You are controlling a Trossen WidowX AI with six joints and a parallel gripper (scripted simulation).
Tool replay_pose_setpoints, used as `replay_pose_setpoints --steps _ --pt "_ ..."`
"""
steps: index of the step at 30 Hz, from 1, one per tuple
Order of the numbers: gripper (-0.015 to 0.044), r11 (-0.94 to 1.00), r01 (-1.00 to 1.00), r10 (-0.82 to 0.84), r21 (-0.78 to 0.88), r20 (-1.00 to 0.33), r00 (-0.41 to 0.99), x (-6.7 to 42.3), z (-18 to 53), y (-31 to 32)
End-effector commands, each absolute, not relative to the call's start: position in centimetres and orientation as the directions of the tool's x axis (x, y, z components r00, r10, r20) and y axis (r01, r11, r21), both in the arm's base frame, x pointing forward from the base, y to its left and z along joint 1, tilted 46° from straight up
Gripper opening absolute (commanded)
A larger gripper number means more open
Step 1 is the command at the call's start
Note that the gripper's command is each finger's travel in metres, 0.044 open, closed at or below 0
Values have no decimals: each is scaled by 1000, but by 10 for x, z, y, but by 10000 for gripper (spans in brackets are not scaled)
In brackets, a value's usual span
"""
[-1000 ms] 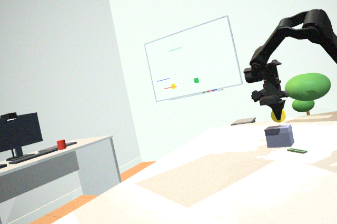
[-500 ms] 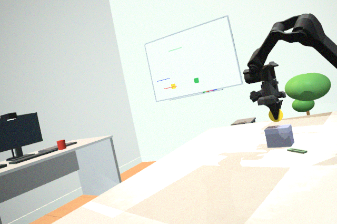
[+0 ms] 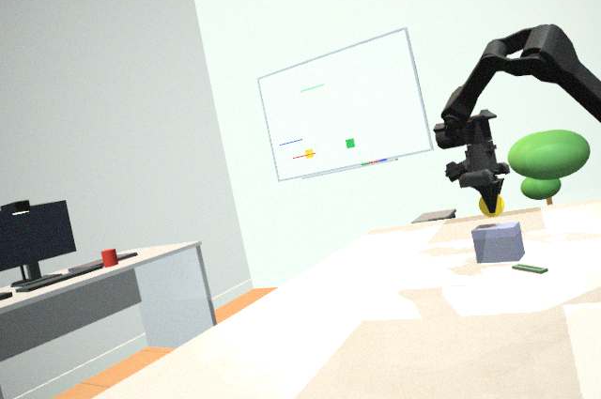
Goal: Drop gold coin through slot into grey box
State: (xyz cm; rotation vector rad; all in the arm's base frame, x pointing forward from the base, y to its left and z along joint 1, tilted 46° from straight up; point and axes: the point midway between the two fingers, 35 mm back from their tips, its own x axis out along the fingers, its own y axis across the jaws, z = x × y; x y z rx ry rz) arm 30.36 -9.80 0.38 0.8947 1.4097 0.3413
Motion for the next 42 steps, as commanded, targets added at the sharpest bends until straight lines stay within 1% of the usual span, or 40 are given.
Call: replay_pose_setpoints --steps 1,42 --pt "0 644 288 691 709 -701 179 305 1 -99" --pt "0 641 294 690 709 -700 182 306 -7 -94"
